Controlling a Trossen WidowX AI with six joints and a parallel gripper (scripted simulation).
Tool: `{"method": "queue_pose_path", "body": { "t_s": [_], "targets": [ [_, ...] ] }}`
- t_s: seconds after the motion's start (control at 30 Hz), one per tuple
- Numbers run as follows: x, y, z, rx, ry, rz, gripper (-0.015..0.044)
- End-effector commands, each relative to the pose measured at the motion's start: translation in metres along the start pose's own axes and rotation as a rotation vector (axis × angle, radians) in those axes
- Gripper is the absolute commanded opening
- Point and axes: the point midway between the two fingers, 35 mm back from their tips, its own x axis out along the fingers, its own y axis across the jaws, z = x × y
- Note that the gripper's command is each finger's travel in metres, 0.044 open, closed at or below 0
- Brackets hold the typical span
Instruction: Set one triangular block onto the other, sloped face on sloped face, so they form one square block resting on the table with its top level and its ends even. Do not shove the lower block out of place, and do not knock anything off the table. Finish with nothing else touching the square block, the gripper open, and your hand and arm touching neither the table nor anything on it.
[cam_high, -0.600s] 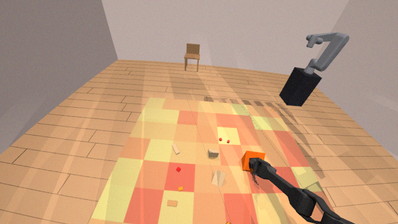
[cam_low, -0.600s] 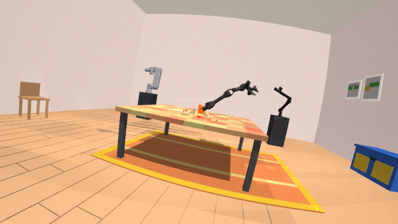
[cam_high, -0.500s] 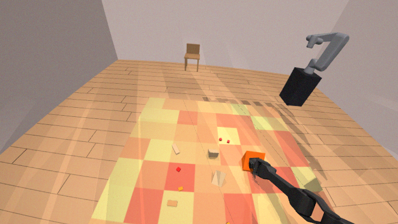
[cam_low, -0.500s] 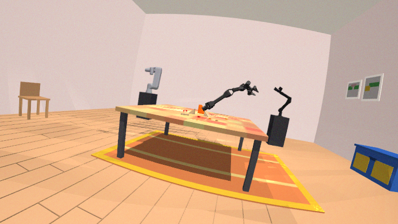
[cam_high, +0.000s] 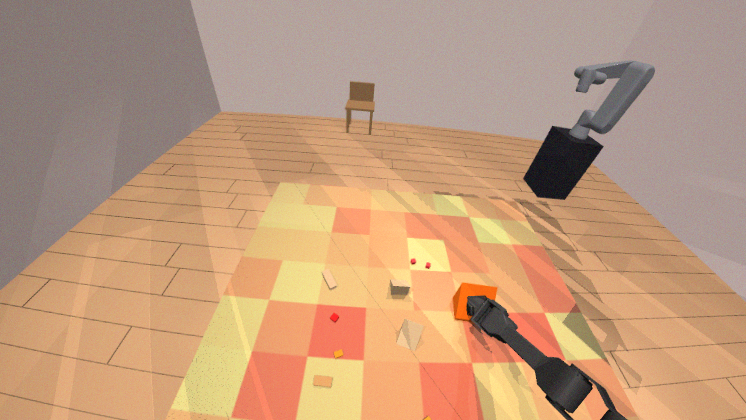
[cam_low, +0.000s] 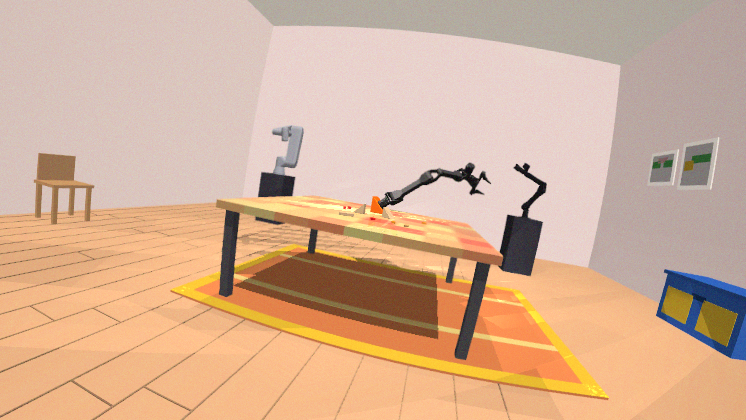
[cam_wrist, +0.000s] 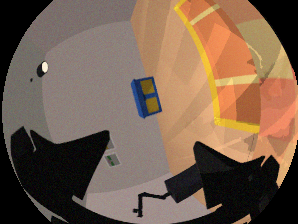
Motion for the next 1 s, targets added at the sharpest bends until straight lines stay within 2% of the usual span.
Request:
{"method": "queue_pose_path", "body": {
  "t_s": [0.0,0.53,0.97],
  "targets": [
    [0.021,-0.008,0.022,-0.183,-0.032,0.017,0.044],
    [0.101,-0.049,0.153,-0.962,-0.198,-0.065,0.044],
    [0.125,-0.064,0.304,-1.516,-0.322,-0.318,0.044]
  ]
}}
